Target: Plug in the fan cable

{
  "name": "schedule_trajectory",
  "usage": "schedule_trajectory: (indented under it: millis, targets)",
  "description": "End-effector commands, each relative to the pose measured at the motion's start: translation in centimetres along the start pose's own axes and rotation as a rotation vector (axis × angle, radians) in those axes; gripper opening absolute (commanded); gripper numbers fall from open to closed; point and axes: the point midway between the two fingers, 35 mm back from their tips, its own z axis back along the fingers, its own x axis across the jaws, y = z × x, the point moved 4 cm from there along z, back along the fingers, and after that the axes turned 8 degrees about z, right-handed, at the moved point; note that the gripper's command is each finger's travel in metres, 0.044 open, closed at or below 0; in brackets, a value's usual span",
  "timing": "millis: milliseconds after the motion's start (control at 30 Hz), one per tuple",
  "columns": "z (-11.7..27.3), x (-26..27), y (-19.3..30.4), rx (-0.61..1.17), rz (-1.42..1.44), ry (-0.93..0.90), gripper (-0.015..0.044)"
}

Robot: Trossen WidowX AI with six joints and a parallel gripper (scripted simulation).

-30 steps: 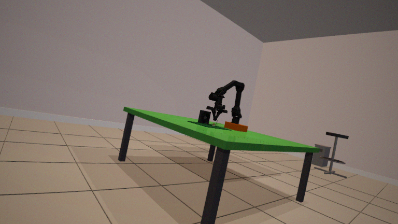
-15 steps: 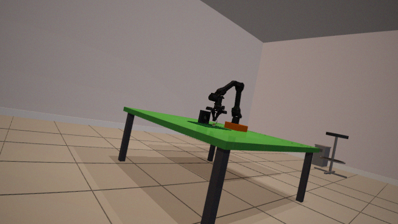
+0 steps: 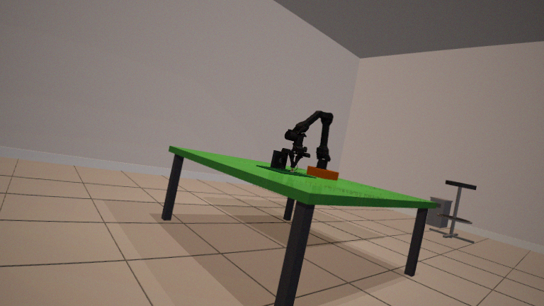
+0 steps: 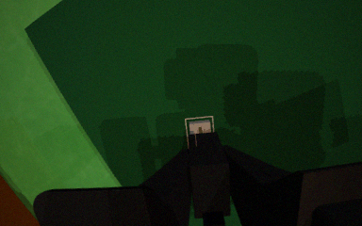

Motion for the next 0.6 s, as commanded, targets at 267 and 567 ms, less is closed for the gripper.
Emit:
schedule_trajectory:
  millis: [267, 567]
  targets:
    - [-0.08, 0.16, 0.02, 0.000, -0.002, 0.000, 0.0000]
    - [-0.28, 0.11, 0.02, 0.000, -0.002, 0.000, 0.0000]
